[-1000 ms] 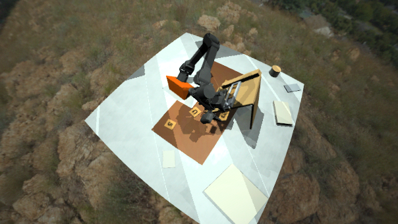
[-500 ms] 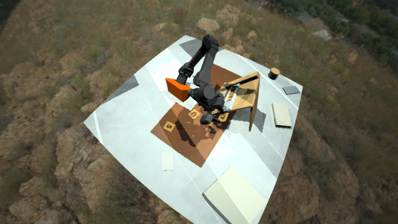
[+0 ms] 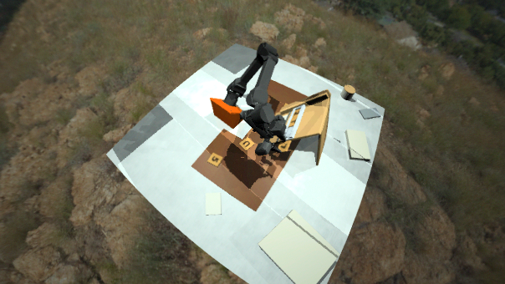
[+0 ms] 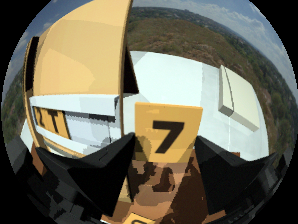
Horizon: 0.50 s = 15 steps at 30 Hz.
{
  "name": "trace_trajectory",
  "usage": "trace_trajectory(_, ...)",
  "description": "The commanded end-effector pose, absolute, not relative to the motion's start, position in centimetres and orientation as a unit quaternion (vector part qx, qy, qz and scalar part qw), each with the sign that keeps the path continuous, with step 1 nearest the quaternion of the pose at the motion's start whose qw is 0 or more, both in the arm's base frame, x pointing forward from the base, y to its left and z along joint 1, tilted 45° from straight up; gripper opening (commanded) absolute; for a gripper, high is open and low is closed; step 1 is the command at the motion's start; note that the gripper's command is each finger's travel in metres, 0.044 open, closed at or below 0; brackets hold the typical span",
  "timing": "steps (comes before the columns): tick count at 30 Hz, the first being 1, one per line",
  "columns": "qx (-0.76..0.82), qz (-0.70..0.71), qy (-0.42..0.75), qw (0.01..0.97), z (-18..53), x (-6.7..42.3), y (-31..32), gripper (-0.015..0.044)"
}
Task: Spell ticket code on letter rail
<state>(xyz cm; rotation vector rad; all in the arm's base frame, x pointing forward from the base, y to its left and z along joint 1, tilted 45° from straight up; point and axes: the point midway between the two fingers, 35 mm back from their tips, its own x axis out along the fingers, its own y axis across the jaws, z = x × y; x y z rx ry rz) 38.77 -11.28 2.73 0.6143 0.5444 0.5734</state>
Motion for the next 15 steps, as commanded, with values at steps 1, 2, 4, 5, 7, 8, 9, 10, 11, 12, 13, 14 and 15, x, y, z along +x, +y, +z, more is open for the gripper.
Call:
trace_trajectory(1, 0.298, 0.274, 0.265, 0.875, 2.70, 38.52, -10.85, 0.0000)
trace_trajectory(2, 0.298, 0.274, 0.265, 0.875, 2.73, 38.50, -10.82, 0.0000)
trace_trajectory(4, 0.298, 0.274, 0.265, 0.875, 2.80, 38.47, -10.75, 0.0000)
trace_trajectory(5, 0.298, 0.274, 0.265, 0.875, 2.83, 38.45, -10.72, 0.0000)
trace_trajectory(7, 0.298, 0.274, 0.265, 0.875, 2.90, 38.42, -10.65, 0.0000)
trace_trajectory(8, 0.298, 0.274, 0.265, 0.875, 2.93, 38.40, -10.61, 0.0000)
trace_trajectory(9, 0.298, 0.274, 0.265, 0.875, 2.96, 38.39, -10.58, 0.0000)
trace_trajectory(10, 0.298, 0.274, 0.265, 0.875, 2.99, 38.37, -10.55, 0.0000)
trace_trajectory(11, 0.298, 0.274, 0.265, 0.875, 3.03, 38.35, -10.51, 0.0000)
trace_trajectory(12, 0.298, 0.274, 0.265, 0.875, 3.06, 38.34, -10.48, 0.0000)
trace_trajectory(13, 0.298, 0.274, 0.265, 0.875, 3.09, 38.32, -10.44, 0.0000)
trace_trajectory(14, 0.298, 0.274, 0.265, 0.875, 3.12, 38.30, -10.41, 0.0000)
trace_trajectory(15, 0.298, 0.274, 0.265, 0.875, 3.16, 38.29, -10.38, 0.0000)
